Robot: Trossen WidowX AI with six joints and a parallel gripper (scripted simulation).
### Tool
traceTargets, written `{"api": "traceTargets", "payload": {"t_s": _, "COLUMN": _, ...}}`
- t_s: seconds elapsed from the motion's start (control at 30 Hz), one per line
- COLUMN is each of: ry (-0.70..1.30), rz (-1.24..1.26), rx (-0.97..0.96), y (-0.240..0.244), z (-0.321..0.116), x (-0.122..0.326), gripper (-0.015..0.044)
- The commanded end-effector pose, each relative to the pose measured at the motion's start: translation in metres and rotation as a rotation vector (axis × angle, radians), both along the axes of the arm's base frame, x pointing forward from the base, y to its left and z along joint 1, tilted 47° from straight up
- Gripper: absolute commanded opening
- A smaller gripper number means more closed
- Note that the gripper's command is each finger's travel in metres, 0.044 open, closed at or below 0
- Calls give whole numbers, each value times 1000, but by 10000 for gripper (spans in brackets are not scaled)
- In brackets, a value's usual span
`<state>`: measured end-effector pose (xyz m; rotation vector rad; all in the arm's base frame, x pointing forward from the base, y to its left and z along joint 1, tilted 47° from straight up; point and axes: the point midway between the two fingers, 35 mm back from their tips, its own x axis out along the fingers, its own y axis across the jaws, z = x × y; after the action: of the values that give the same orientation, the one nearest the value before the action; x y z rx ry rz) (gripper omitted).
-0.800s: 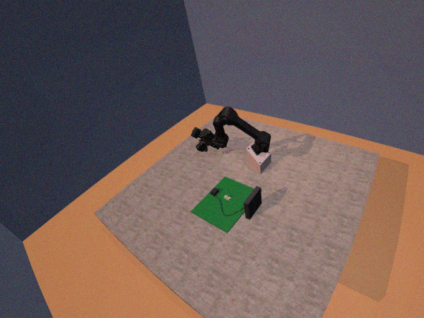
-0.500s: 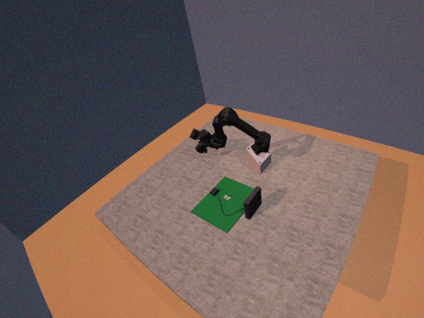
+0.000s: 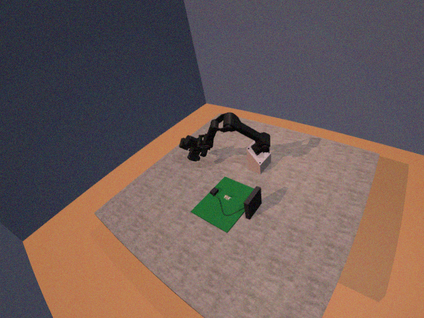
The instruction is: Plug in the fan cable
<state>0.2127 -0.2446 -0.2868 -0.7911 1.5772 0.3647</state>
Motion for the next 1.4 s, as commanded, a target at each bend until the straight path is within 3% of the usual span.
{"api": "traceTargets", "payload": {"t_s": 0.0, "ry": -12, "rz": -57, "rx": 264, "y": 36, "z": 28, "x": 58, "gripper": 210}}
{"api": "traceTargets", "payload": {"t_s": 0.57, "ry": 137, "rz": -221, "rx": 630, "y": 114, "z": 106, "x": 107, "gripper": 210}}
{"api": "traceTargets", "payload": {"t_s": 1.13, "ry": 439, "rz": -499, "rx": 908, "y": 206, "z": 243, "x": 132, "gripper": 210}}
{"api": "traceTargets", "payload": {"t_s": 1.37, "ry": 453, "rz": -512, "rx": 915, "y": 210, "z": 249, "x": 132, "gripper": 210}}
